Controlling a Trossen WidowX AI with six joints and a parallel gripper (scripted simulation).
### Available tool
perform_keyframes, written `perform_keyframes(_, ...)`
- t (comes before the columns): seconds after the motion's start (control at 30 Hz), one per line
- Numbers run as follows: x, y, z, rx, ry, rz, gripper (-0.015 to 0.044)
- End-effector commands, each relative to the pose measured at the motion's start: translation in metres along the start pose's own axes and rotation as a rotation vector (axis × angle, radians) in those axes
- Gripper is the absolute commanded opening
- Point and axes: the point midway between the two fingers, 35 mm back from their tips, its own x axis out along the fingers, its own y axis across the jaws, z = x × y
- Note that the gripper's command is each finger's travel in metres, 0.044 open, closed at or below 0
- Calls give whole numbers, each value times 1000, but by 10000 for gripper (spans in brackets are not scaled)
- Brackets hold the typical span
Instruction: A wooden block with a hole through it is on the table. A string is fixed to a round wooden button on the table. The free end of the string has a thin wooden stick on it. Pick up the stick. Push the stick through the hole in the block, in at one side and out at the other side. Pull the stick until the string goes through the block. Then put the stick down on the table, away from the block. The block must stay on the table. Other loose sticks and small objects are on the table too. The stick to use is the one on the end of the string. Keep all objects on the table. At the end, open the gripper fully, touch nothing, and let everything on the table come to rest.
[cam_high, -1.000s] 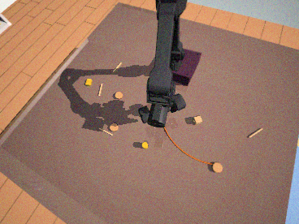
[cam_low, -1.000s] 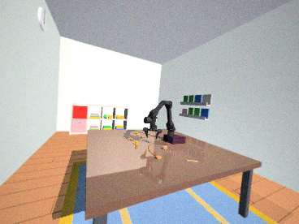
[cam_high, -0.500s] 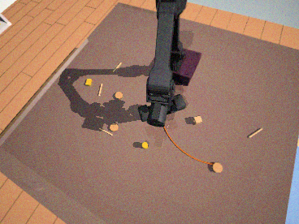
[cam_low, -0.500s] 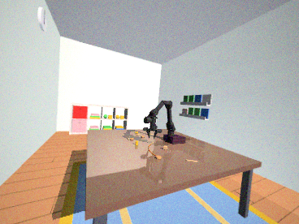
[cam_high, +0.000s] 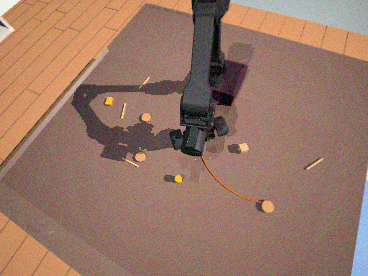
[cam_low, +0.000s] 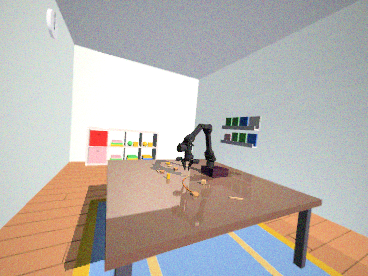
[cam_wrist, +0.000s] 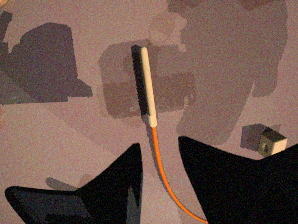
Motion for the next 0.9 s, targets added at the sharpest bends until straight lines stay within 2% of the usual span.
perform_keyframes(0.0, 3, 1, 0, 3, -1, 4, 123)
perform_keyframes(0.87, 46, 1, 0, 3, -1, 4, 123)
